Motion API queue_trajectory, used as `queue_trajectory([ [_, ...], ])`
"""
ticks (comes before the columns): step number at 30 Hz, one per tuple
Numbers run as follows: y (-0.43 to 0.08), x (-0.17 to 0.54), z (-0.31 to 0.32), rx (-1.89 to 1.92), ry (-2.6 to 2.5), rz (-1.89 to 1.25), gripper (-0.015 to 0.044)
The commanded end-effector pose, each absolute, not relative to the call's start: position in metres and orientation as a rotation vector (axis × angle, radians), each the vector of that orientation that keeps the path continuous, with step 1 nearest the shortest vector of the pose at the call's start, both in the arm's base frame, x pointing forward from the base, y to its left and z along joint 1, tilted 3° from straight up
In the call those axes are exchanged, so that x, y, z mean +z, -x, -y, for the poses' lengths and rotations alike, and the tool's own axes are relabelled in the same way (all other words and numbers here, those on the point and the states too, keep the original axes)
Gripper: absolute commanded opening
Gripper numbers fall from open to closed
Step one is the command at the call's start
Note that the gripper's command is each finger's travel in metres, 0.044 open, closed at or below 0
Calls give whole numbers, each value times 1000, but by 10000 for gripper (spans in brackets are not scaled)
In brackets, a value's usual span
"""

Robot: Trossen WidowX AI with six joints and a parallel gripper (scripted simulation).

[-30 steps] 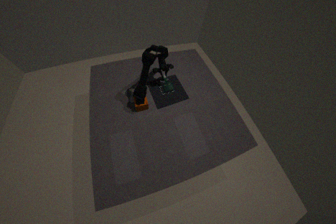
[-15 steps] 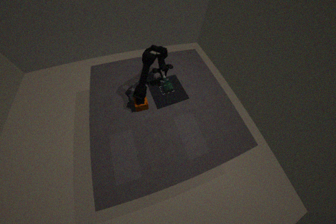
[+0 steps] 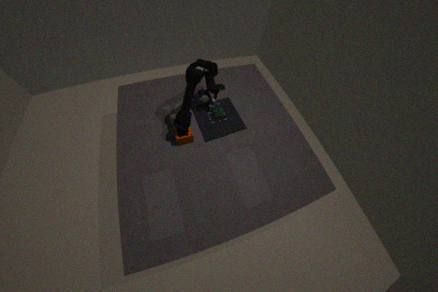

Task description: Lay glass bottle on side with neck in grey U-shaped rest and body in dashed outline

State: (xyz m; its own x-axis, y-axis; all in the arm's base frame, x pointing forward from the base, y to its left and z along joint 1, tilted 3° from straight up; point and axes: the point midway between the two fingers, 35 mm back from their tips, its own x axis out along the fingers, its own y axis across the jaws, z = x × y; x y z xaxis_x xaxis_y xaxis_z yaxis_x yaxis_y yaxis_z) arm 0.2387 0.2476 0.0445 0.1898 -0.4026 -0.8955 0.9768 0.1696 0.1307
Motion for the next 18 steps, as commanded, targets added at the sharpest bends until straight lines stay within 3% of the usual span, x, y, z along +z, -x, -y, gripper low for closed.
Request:
queue_trajectory([
  [1,-240,40,-249,-1167,-872,-839,118],
  [18,-239,31,-254,-1157,-867,-843,118],
])
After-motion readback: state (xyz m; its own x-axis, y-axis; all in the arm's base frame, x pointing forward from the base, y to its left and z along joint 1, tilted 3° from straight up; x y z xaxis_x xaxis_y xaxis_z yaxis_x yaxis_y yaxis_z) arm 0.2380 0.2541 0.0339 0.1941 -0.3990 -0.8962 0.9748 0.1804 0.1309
